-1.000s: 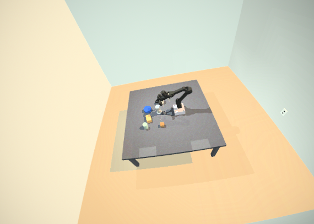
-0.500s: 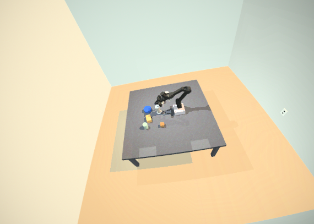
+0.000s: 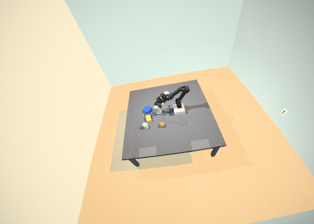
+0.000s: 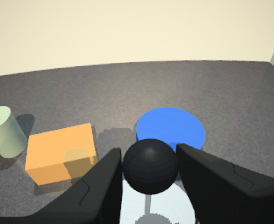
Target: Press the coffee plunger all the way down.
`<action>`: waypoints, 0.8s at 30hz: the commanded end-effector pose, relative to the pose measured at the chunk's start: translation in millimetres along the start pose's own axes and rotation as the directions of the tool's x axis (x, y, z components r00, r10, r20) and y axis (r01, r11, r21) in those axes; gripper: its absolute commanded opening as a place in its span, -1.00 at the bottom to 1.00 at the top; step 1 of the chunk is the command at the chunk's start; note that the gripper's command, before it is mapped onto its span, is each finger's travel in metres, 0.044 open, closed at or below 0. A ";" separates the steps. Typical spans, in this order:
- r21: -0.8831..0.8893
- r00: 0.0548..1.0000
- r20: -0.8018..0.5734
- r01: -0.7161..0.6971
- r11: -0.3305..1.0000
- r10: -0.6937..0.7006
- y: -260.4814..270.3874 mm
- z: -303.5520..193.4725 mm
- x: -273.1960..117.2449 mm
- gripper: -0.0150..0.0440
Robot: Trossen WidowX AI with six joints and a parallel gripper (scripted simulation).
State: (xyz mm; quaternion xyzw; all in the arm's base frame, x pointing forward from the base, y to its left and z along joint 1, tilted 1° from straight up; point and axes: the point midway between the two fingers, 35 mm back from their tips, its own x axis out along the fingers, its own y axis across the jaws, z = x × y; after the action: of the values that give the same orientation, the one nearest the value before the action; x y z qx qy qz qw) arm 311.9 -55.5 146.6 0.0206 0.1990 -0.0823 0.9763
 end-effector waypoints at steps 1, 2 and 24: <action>0.004 0.997 -0.075 0.003 1.000 -0.002 0.0 -26.7 8.1 -0.11; 0.004 0.997 -0.075 0.003 1.000 -0.002 0.0 -26.3 8.8 -0.11; 0.004 0.997 -0.074 0.003 1.000 -0.002 0.2 -19.6 17.0 -0.11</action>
State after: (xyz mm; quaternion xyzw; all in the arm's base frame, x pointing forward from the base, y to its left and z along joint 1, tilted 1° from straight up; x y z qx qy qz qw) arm 320.3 -56.6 131.2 0.0220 0.2194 -0.0821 0.9719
